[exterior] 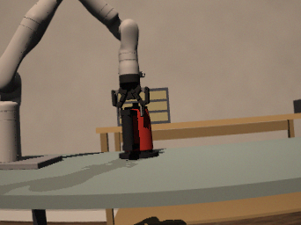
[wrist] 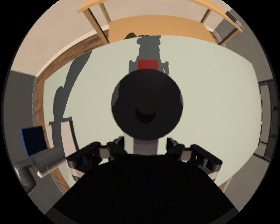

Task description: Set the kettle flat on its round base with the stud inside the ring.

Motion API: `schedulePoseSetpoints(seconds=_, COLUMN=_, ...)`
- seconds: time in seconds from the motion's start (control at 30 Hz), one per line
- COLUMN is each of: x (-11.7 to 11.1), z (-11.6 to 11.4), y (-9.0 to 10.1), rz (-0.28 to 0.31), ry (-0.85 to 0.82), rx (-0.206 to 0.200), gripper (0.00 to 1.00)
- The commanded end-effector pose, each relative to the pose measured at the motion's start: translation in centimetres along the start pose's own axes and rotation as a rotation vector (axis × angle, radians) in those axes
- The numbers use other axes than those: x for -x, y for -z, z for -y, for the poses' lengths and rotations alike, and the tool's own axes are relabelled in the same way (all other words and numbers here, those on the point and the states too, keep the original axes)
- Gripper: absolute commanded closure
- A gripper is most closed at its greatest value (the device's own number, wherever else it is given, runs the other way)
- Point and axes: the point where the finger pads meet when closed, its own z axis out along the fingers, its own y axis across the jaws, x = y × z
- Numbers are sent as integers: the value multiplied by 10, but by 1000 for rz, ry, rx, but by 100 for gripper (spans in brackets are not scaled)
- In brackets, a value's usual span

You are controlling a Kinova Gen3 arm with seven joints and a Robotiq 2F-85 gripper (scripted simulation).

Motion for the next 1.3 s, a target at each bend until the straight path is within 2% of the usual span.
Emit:
schedulePoseSetpoints(seconds=0.0, x=0, z=0, y=1, rz=-1, ry=0, rx=2, gripper=20)
schedulePoseSetpoints(seconds=0.57, x=0, z=0, y=1, rz=-1, ry=0, rx=2, gripper=20)
schedulePoseSetpoints(seconds=0.83, x=0, z=0, y=8, rz=-1, ry=0, rx=2, gripper=20)
schedulePoseSetpoints(seconds=1.03, x=0, z=0, y=29, rz=-1, ry=0, rx=2, gripper=20)
schedulePoseSetpoints(seconds=1.27, x=0, z=0, y=67, rz=-1, ry=0, rx=2, gripper=20)
